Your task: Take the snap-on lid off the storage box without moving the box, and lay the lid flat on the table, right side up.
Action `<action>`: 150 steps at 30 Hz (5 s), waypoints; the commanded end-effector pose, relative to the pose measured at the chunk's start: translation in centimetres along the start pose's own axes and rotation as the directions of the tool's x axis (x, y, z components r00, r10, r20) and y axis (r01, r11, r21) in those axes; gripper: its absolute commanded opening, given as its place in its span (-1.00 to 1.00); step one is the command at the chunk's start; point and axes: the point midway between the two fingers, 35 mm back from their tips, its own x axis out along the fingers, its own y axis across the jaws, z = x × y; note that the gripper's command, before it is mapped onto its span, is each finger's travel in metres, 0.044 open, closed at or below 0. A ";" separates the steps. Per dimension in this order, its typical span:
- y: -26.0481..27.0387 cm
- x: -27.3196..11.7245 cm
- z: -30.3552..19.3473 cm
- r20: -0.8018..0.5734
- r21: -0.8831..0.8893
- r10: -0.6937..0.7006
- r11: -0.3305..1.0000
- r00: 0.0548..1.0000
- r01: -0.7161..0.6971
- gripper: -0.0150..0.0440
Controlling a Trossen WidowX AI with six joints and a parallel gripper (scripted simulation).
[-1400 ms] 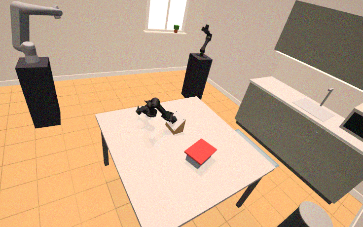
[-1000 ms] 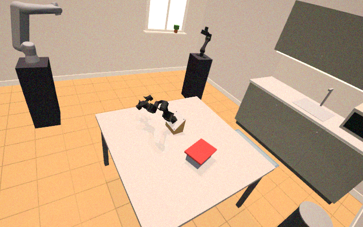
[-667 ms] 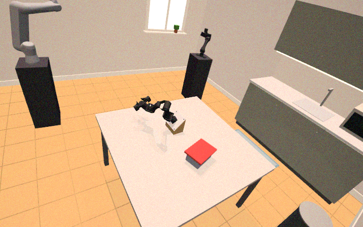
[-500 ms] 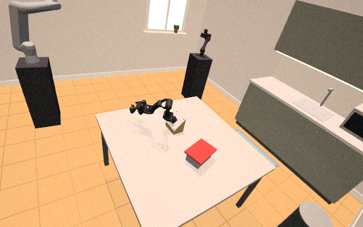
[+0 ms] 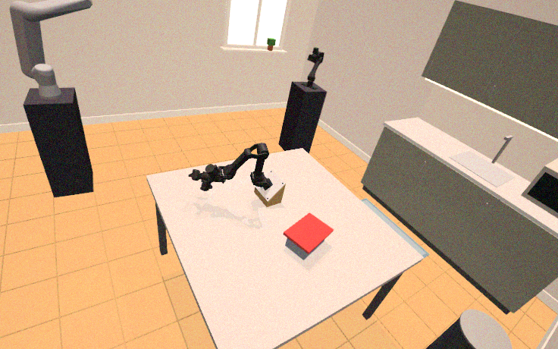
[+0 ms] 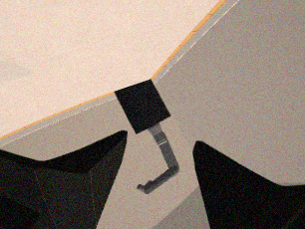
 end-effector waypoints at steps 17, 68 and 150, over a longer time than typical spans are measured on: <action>-12.0 -11.1 12.2 0.527 0.800 -0.249 0.467 0.812 -0.376 0.31; 7.4 -58.7 10.8 0.842 -0.256 0.272 -0.558 -0.466 -0.789 0.31; 12.9 -60.3 20.4 0.843 -0.251 0.272 -0.565 -0.465 -0.786 -0.49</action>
